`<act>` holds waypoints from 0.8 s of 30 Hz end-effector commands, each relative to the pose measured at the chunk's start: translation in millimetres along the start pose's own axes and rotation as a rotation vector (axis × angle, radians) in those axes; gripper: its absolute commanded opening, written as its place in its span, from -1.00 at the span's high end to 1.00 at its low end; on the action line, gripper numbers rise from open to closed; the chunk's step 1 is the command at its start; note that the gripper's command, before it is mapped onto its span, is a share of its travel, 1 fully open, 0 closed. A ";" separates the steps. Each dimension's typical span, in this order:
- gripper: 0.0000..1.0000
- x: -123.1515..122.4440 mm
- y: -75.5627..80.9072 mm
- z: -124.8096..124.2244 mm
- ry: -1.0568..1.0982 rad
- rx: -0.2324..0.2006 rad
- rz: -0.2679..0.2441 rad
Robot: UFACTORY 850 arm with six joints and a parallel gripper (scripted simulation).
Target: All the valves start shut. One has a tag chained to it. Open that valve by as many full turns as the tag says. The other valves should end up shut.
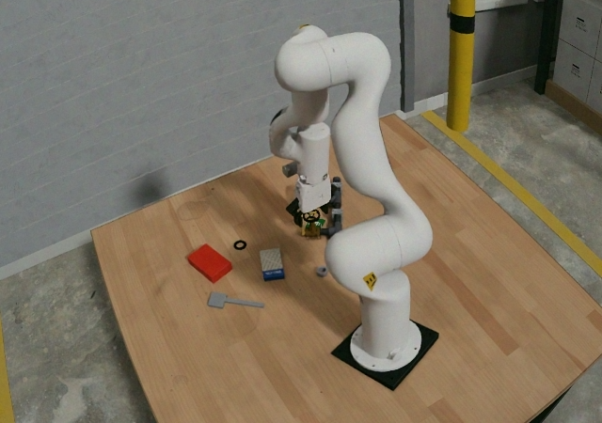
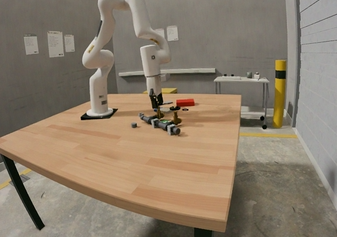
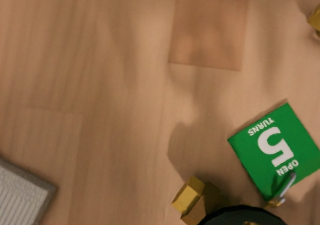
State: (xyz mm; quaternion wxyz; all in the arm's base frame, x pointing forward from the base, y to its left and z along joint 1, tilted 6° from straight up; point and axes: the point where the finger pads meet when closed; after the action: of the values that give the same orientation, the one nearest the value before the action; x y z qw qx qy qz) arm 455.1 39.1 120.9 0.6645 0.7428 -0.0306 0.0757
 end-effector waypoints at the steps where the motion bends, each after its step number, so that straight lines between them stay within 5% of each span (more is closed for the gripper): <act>1: -1.00 1.1 0.6 -0.3 -0.277 -0.031 -0.008; 24: -1.00 1.1 0.6 -0.3 -1.433 -0.040 0.034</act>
State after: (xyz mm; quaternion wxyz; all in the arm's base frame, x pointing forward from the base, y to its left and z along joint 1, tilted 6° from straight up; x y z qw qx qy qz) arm 454.8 39.1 120.8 0.5123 0.6633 -0.4259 -0.3408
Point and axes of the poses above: the point where the finger pads meet when closed, its own y axis back along the fingers, its own z axis across the jaws, x = y × z, and after that the axes turned 13 degrees about -y, right-handed
